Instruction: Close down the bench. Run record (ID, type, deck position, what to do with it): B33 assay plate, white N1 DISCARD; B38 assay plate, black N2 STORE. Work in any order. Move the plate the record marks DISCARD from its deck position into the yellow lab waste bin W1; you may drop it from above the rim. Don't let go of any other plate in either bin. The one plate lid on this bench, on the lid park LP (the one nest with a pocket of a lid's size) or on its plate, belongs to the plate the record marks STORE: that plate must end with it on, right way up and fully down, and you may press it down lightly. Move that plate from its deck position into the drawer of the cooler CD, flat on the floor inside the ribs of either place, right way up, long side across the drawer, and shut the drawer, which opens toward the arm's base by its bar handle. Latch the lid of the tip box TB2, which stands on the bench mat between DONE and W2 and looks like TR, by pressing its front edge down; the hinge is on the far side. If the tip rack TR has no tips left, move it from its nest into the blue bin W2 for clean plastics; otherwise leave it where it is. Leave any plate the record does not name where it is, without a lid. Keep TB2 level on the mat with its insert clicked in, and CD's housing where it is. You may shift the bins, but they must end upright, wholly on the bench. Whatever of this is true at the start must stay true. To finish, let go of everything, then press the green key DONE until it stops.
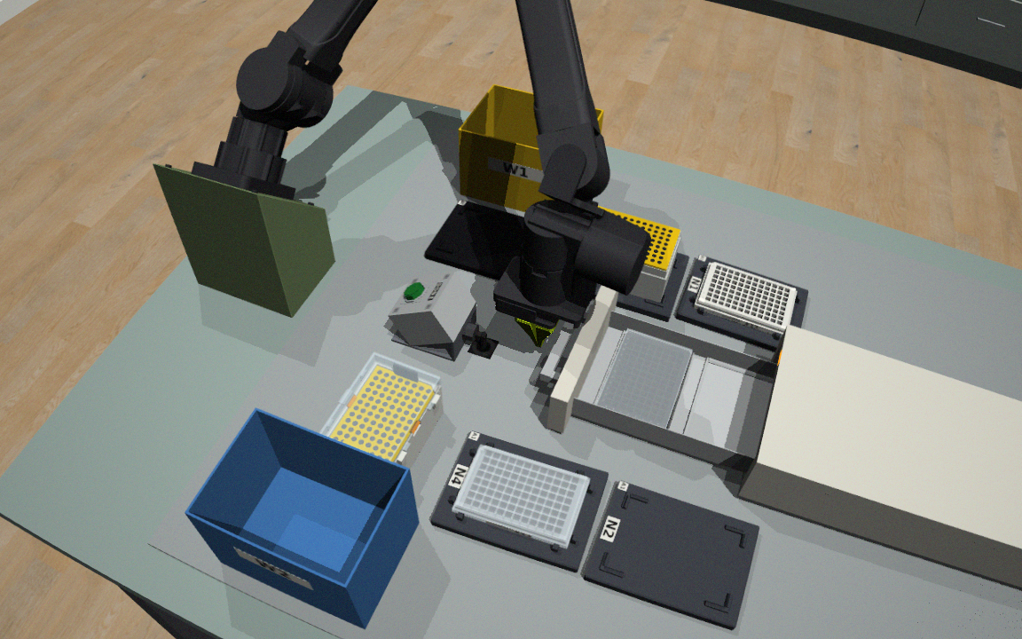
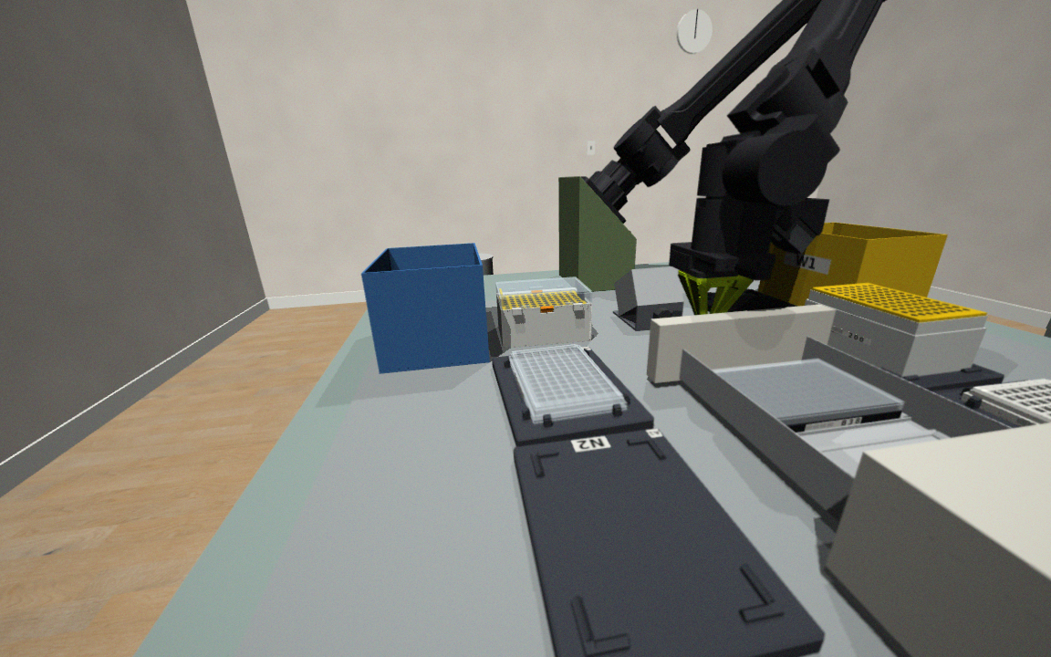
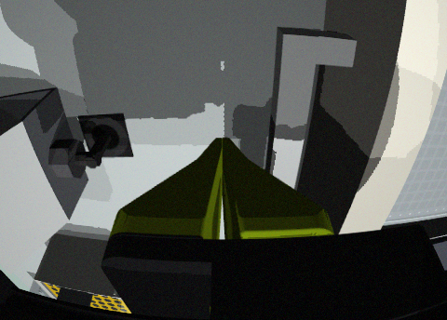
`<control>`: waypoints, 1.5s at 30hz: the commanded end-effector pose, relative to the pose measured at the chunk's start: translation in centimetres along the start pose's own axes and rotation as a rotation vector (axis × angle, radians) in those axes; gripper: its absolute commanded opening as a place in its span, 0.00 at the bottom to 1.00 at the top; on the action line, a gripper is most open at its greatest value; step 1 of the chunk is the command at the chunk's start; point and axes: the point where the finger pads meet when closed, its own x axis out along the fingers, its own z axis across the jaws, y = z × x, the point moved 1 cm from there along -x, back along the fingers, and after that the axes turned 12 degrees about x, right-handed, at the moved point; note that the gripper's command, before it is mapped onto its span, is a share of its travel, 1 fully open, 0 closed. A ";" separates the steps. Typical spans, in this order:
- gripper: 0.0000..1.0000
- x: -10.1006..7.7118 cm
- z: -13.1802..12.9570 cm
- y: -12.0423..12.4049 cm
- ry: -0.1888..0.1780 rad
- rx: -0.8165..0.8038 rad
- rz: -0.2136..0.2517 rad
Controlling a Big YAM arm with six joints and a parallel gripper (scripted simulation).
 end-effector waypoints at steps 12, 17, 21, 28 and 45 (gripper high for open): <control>0.00 -1.2 -3.7 -1.7 0.043 -0.033 -0.010; 0.00 -0.5 -4.0 -1.2 0.024 -0.015 -0.008; 0.00 -0.5 -4.6 -1.3 0.026 -0.014 -0.007; 0.00 -1.2 -5.0 -1.8 0.045 -0.032 -0.010; 0.00 -1.2 -5.0 -1.8 0.045 -0.032 -0.010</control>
